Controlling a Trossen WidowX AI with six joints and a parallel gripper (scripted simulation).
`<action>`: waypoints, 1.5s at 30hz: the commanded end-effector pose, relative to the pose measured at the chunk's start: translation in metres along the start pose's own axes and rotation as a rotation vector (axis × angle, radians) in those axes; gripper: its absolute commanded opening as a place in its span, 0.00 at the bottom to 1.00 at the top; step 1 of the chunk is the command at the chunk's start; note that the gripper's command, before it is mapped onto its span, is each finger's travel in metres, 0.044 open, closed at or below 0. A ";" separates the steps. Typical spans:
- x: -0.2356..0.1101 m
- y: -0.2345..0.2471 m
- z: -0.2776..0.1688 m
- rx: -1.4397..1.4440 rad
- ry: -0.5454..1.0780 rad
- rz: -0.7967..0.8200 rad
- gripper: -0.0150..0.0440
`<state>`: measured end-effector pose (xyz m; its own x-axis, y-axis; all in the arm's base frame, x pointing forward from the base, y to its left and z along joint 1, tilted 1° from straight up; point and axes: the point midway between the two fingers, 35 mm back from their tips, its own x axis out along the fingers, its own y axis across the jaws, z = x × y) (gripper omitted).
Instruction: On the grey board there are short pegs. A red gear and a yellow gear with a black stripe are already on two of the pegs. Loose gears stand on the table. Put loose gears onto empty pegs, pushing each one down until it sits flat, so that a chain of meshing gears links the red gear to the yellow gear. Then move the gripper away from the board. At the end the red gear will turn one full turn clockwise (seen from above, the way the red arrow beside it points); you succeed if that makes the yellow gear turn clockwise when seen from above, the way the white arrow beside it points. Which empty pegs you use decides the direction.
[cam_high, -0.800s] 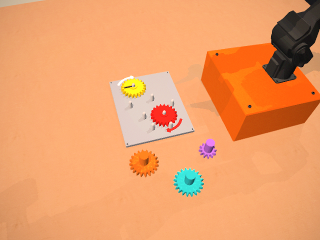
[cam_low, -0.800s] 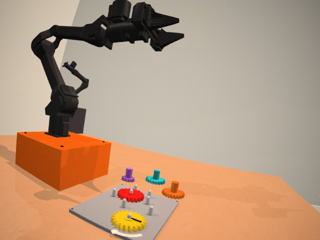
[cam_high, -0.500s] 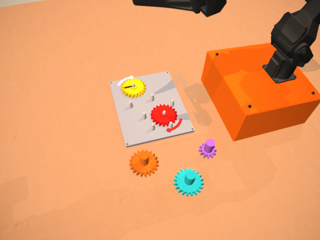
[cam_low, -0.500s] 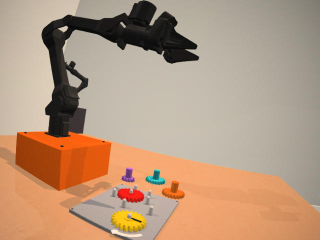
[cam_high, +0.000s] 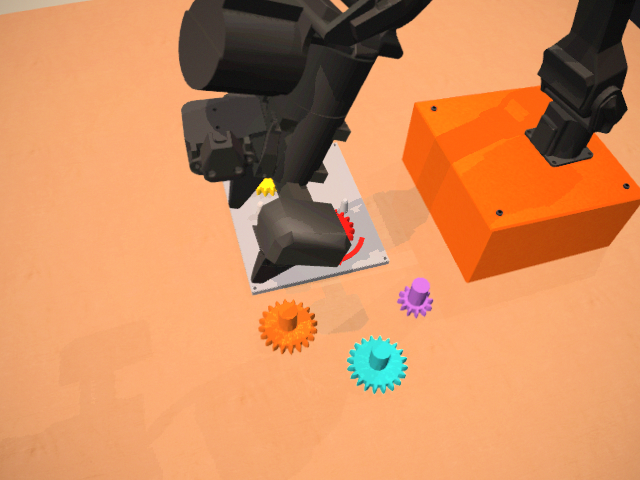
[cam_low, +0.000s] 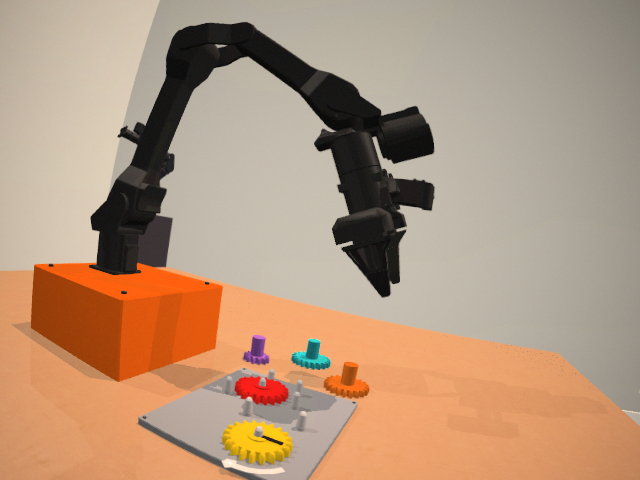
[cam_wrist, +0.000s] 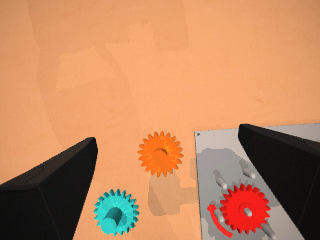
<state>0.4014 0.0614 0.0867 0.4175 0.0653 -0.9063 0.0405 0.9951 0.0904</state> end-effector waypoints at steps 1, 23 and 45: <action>0.035 0.002 -0.026 0.023 0.201 -0.046 1.00; 0.087 0.008 -0.063 0.039 0.418 -0.105 1.00; 0.107 0.006 -0.072 0.039 0.418 -0.105 0.91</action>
<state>0.3812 0.0803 -0.0379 0.0072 0.0018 -1.0000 0.0945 0.9955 0.0025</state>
